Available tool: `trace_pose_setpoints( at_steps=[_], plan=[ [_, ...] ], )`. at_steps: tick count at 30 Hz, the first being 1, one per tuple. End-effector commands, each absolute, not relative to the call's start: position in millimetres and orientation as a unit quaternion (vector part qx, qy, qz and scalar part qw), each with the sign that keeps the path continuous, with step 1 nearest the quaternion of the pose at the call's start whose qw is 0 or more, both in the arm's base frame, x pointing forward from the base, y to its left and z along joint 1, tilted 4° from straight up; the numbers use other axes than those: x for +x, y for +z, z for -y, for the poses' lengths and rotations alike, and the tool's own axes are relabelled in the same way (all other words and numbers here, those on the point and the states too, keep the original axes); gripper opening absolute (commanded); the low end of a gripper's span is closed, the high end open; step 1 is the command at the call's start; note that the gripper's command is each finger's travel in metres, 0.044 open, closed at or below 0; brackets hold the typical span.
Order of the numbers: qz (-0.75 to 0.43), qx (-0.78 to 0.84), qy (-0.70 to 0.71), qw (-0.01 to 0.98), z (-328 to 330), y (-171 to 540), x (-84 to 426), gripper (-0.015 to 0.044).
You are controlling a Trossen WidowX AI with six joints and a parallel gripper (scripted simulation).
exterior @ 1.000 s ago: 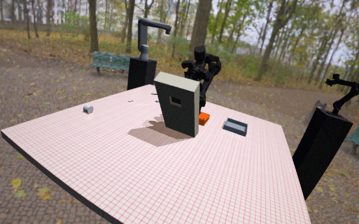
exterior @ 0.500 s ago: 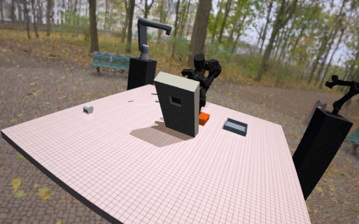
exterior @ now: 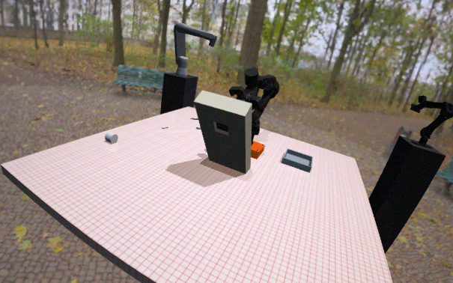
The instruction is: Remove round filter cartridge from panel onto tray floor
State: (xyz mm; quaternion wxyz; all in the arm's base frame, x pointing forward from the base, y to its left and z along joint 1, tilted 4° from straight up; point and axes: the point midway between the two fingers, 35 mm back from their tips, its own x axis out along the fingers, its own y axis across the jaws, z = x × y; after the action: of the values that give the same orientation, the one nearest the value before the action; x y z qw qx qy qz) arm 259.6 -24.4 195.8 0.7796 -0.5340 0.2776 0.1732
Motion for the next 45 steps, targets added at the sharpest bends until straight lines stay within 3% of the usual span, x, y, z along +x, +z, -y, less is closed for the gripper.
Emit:
trace_pose_setpoints(
  at_steps=[1,14,25,29,38,45],
  plan=[
    [-0.274,-0.534,0.171,0.781,24.0,193.2,257.9,0.0103],
    [-0.272,-0.535,0.170,0.782,28.7,259.2,297.5,0.0103],
    [-0.266,-0.538,0.166,0.782,31.4,335.9,296.9,0.0392],
    [-0.324,-0.425,0.150,0.832,33.8,309.9,291.6,0.0305],
    [-0.507,0.000,0.000,0.862,38.4,226.1,257.2,0.0305],
    [-0.517,0.031,-0.017,0.855,38.4,220.5,253.8,0.0305]
  ],
)
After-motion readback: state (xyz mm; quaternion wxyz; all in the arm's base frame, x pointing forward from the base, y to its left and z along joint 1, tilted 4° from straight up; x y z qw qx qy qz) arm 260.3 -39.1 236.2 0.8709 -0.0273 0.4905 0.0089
